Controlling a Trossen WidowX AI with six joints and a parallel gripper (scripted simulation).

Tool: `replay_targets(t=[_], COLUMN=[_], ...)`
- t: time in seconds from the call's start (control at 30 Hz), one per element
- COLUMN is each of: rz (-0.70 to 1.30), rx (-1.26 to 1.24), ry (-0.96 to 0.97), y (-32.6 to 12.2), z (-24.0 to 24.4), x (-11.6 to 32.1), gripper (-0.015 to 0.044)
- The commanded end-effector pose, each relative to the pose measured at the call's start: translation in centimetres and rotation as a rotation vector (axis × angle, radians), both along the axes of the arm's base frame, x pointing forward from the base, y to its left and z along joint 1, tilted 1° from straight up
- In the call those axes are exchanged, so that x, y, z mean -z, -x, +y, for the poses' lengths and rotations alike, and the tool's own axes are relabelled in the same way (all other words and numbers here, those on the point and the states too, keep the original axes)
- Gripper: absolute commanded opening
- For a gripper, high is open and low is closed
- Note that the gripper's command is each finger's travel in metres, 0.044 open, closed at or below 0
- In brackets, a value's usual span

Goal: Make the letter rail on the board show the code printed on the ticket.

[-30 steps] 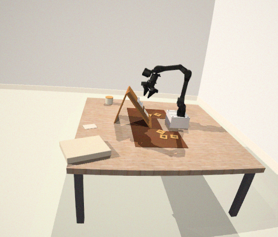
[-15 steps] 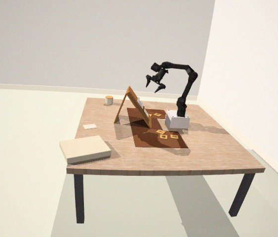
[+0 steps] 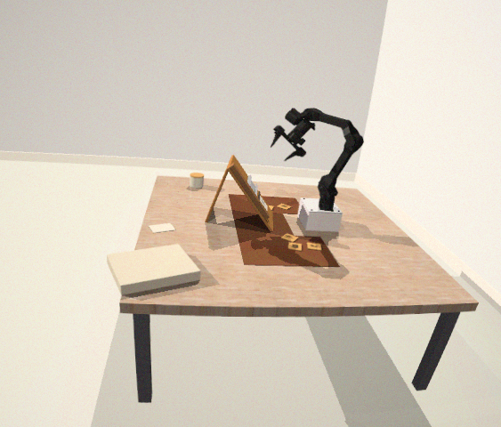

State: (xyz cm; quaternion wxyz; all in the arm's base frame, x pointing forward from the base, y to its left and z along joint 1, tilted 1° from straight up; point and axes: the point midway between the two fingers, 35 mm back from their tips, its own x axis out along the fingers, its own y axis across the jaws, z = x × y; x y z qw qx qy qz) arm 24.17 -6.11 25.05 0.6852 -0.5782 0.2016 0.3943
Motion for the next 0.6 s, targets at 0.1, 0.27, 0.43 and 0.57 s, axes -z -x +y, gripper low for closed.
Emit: replay_targets(t=[0.1,0.27,0.43,0.57], rz=[-0.008,0.005,0.169,0.307], rx=[-0.015,-0.015,-0.031,-0.045], ry=[0.003,-0.022,-0.109,-0.124], y=[0.2,-0.1,-2.4,-3.6], z=[0.1,0.7,4.8,8.7], x=[0.0,0.3,3.4,6.1], gripper=[0.044,0.0387,0.034,0.034])
